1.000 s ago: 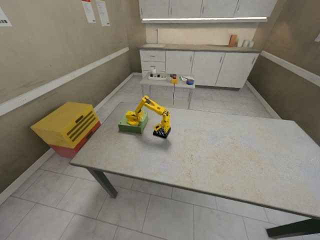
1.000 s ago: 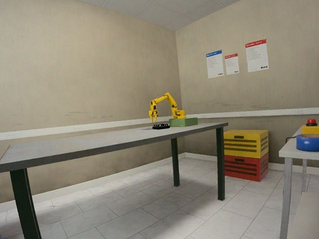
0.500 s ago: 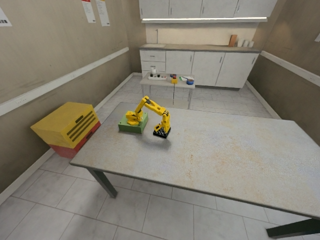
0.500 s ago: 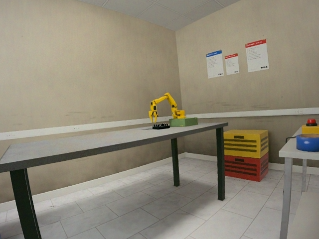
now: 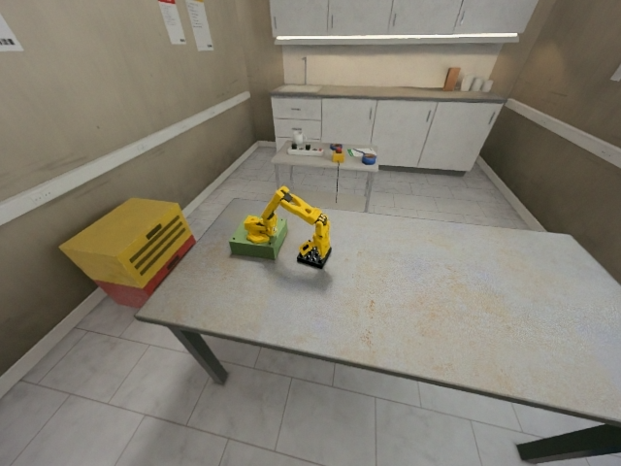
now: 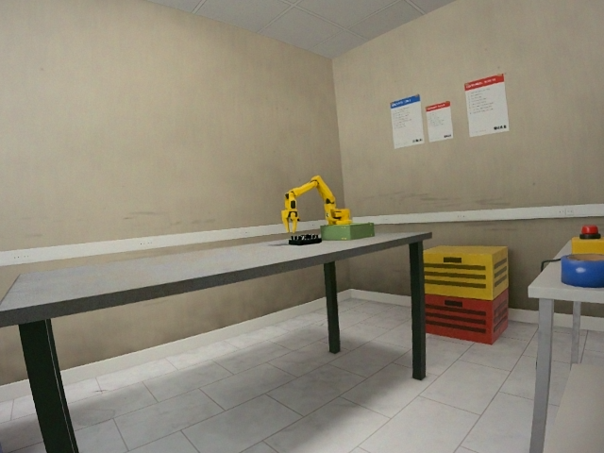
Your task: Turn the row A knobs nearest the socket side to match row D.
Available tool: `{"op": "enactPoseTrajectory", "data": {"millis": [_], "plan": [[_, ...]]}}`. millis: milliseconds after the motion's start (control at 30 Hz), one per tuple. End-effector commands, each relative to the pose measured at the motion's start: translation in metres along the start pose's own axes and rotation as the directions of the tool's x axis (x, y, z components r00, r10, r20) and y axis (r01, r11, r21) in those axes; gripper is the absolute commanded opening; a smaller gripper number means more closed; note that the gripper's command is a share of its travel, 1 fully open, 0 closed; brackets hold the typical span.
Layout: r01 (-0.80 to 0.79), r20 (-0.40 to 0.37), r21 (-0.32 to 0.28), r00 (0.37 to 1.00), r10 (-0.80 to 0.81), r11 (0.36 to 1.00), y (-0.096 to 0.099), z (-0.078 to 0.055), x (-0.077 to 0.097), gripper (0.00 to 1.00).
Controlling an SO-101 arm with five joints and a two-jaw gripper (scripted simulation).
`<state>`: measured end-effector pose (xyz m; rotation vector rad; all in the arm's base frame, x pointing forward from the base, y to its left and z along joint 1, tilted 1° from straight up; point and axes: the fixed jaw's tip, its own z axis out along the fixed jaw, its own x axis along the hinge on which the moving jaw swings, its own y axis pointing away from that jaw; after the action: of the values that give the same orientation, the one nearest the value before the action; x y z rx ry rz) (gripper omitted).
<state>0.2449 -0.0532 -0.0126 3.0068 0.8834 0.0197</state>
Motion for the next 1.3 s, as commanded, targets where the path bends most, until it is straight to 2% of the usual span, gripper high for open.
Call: {"op": "enactPoseTrajectory", "data": {"millis": [0,367,1267], "plan": [[-0.002,0.016,0.017,1.0,0.002,1.0,-0.0016,0.0061,-0.0044,0.1],[-0.002,0.016,0.017,1.0,0.002,1.0,-0.0031,0.0115,-0.0083,0.1],[-0.002,0.016,0.017,1.0,0.002,1.0,-0.0015,0.0081,-0.007,0.1]]}}
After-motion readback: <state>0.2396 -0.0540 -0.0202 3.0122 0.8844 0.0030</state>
